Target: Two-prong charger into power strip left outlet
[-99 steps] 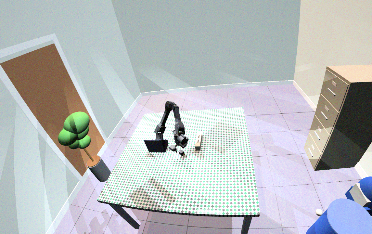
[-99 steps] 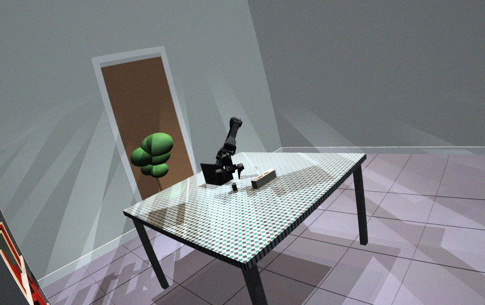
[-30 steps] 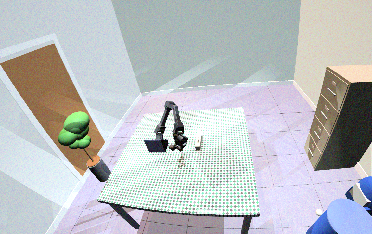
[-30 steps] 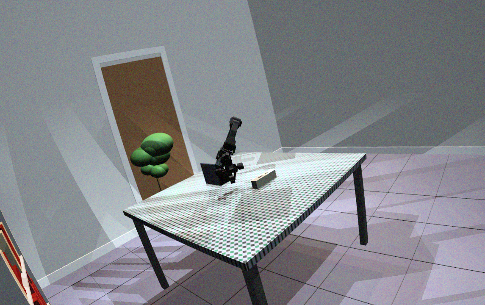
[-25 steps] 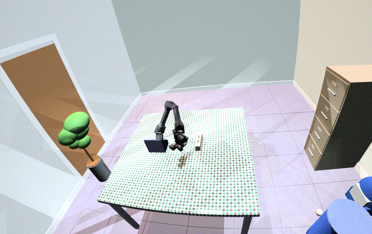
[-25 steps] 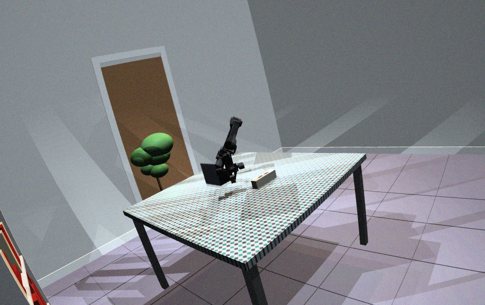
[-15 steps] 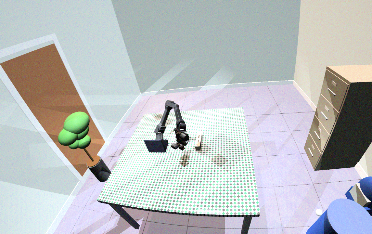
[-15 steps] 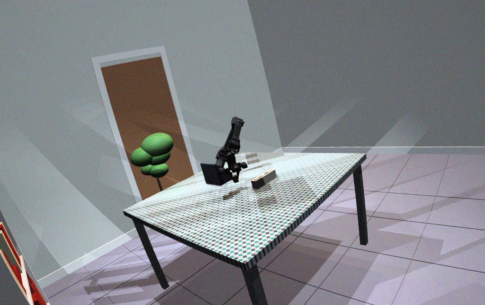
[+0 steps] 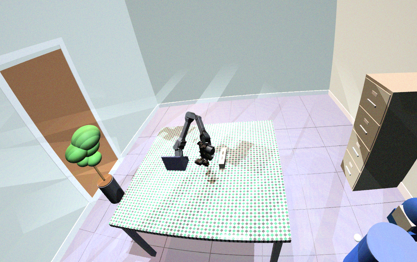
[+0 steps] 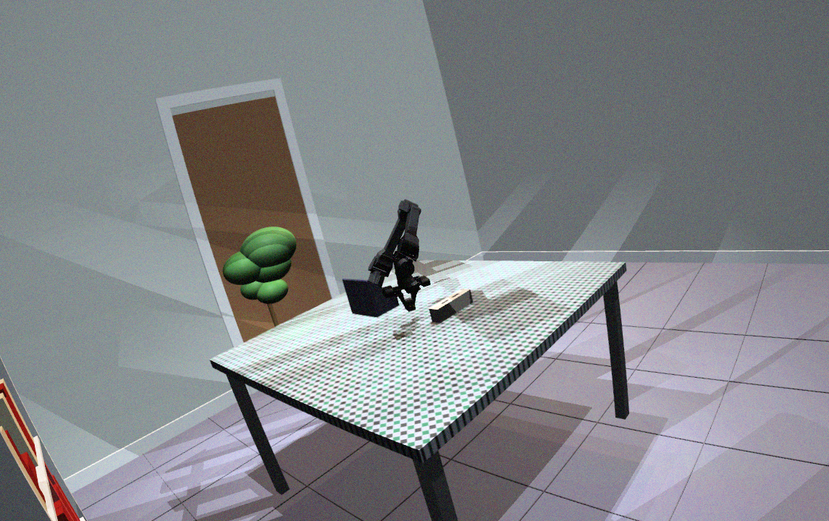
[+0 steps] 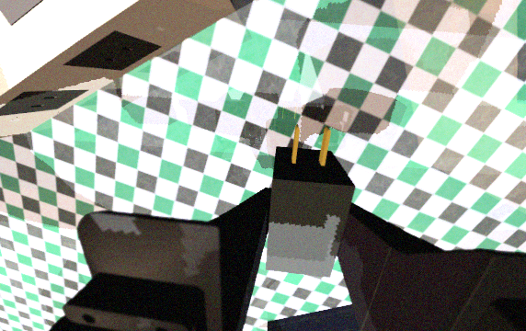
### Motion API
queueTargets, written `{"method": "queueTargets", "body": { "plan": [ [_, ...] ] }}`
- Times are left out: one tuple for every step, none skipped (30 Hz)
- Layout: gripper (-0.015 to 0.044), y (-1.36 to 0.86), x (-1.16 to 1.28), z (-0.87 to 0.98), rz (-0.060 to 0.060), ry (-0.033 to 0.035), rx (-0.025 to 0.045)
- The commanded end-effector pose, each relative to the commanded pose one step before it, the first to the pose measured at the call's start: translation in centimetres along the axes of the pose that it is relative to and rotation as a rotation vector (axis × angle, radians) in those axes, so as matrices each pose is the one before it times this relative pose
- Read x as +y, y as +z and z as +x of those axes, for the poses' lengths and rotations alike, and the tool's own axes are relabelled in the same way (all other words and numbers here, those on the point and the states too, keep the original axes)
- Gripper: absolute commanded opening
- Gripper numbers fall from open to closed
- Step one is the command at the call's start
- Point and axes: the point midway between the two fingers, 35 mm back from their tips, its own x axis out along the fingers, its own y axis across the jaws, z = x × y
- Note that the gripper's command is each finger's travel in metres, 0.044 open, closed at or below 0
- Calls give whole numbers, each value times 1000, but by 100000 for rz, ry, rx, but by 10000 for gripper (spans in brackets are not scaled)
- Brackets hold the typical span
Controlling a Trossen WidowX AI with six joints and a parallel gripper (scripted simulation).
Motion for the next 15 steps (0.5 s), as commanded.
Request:
{"method": "queueTargets", "body": {
  "plan": [
    [0,-111,911,119,-2485,55,-610],
    [0,-22,205,46,-746,-86,-46],
    [0,-22,206,47,-748,-82,-44],
    [0,-23,206,47,-749,-78,-42],
    [0,-23,206,47,-750,-73,-40],
    [0,-24,207,48,-751,-69,-38],
    [0,-24,207,48,-753,-64,-36],
    [0,-25,208,48,-754,-60,-34],
    [0,-25,208,48,-755,-56,-32],
    [0,-26,209,49,-756,-51,-29],
    [0,-26,209,49,-757,-47,-27],
    [0,-27,210,49,-759,-42,-25],
    [0,-27,210,50,-760,-38,-23],
    [0,-28,210,50,-761,-34,-21],
    [0,-28,211,50,-762,-29,-19]
  ]
}}
